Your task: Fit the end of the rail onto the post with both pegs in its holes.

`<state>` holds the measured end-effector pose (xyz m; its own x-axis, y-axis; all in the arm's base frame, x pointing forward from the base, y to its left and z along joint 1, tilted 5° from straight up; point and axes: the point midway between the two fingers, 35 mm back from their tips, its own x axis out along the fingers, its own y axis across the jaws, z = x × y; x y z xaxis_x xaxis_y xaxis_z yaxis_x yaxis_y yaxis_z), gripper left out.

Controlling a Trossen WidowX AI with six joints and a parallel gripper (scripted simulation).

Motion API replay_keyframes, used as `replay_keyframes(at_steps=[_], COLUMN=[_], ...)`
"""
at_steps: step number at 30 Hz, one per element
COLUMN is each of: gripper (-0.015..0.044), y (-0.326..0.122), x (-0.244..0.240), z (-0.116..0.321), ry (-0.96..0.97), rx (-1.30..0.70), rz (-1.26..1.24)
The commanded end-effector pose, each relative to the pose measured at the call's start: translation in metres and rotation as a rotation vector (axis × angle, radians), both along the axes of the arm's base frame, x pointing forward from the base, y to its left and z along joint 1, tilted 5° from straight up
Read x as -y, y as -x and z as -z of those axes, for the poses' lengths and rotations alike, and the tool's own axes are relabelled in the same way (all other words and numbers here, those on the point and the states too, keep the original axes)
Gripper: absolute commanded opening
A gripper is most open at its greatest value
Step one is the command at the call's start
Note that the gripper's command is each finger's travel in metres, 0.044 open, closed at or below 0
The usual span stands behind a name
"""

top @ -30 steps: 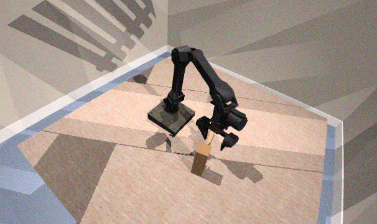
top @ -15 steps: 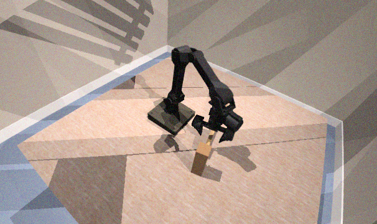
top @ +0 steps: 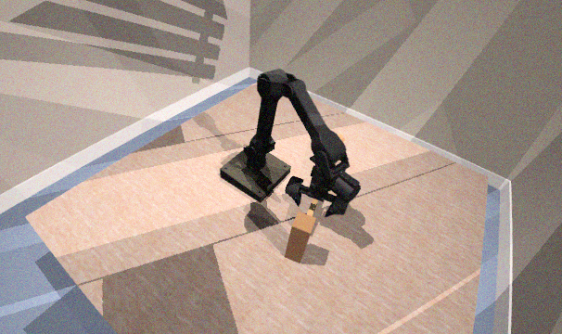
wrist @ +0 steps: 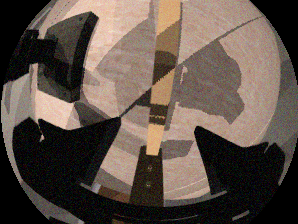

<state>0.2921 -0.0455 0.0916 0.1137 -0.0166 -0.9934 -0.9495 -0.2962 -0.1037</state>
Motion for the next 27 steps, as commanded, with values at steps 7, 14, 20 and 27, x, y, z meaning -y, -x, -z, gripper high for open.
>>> replay_keyframes(at_steps=[7, 14, 20, 27], gripper=[0.0440, 0.0440, 0.0440, 0.0440], y=[-0.001, -0.001, -0.002, -0.002], x=[-0.001, -0.001, -0.001, -0.001], z=[0.018, 0.030, 0.039, 0.049], ry=[-0.005, -0.005, -0.005, -0.005], rx=[-0.007, -0.006, -0.005, -0.004], rz=[-0.001, -0.004, -0.007, -0.010])
